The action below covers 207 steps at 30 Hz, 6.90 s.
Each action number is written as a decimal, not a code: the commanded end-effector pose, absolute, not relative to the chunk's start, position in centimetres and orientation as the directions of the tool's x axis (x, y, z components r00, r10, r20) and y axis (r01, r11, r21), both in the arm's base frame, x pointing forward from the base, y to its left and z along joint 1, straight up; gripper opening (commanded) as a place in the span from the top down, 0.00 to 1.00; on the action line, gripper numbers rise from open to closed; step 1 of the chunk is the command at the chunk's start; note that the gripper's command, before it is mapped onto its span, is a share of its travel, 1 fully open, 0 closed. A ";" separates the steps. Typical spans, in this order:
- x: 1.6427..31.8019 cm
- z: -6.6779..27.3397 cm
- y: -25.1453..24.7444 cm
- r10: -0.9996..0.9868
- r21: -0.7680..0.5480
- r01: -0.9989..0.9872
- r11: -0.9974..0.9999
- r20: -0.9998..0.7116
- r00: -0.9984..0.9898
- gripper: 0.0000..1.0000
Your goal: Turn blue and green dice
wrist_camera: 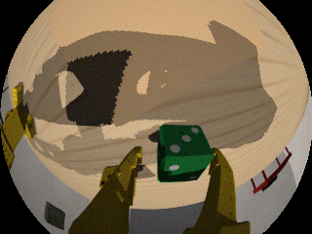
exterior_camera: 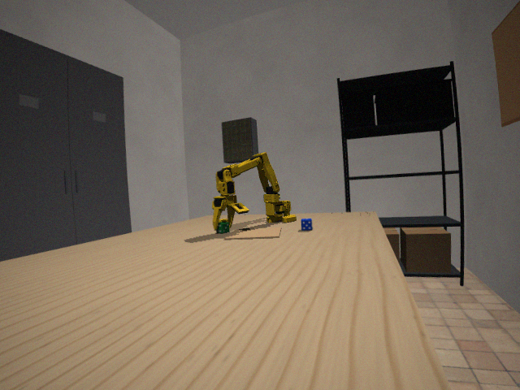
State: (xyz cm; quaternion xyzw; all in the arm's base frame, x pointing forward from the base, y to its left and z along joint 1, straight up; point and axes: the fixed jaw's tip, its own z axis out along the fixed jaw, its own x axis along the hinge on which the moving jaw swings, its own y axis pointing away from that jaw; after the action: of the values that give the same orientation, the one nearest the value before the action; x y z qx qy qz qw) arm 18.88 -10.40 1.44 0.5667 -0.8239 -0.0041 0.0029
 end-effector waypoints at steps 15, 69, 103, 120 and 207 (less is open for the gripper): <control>20.1 2.2 -11.1 -0.933 -0.037 -0.933 0.359 0.005 -0.359 0.80; 20.4 5.0 -11.2 -0.933 -0.037 -0.933 0.359 0.005 -0.359 1.00; 20.1 7.2 -11.1 -0.933 -0.037 -0.933 0.359 0.005 -0.359 1.00; 20.5 6.8 -11.0 -0.764 -0.093 -0.759 0.644 -0.019 -0.645 1.00; 23.1 6.5 -12.2 0.157 -0.047 0.476 0.878 -0.912 -0.379 1.00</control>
State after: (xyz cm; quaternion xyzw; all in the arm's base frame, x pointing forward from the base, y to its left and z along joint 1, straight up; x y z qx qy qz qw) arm 22.60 -11.74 4.79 -0.1822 -0.8564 0.1427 -0.4615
